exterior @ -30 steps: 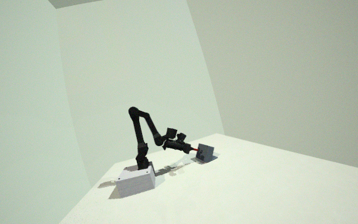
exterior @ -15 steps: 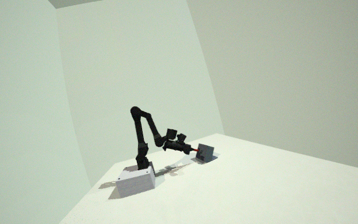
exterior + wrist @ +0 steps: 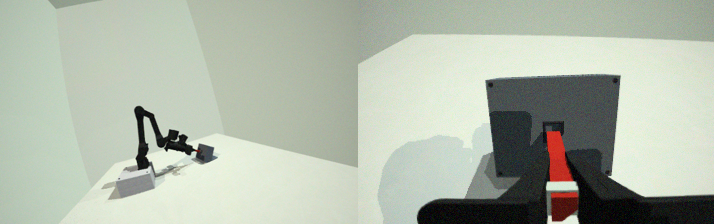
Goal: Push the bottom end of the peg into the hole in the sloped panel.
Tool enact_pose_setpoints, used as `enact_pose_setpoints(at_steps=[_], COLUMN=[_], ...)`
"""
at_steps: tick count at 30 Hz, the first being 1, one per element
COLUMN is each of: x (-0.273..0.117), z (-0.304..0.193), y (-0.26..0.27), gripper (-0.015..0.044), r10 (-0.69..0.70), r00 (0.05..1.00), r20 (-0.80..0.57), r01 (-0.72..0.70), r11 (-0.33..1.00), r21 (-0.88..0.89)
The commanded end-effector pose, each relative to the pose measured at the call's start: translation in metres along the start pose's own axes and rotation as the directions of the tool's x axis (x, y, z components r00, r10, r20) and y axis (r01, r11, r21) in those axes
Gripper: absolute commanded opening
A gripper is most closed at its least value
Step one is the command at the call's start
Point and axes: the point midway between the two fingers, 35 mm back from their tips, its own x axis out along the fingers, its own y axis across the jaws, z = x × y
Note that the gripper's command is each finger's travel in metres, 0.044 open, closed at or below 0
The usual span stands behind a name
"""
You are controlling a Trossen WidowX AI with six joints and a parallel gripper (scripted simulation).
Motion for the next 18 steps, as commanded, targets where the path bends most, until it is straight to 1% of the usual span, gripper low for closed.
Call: enact_pose_setpoints(at_steps=[1, 5, 18], x=[0.0066, 0.011, 0.0065], z=[-0.0003, -0.0006, -0.0004], y=[-0.0009, -0.0012, -0.0002], gripper=[0.0, 0.0, 0.0], r10=[-0.003, -0.004, 0.0], r00=[1.0, 1.0, 1.0], r20=[-0.001, -0.001, 0.0], r01=[0.003, 0.004, 0.0], r11=[1.0, 1.0, 1.0], r21=[0.004, 0.004, 0.0])
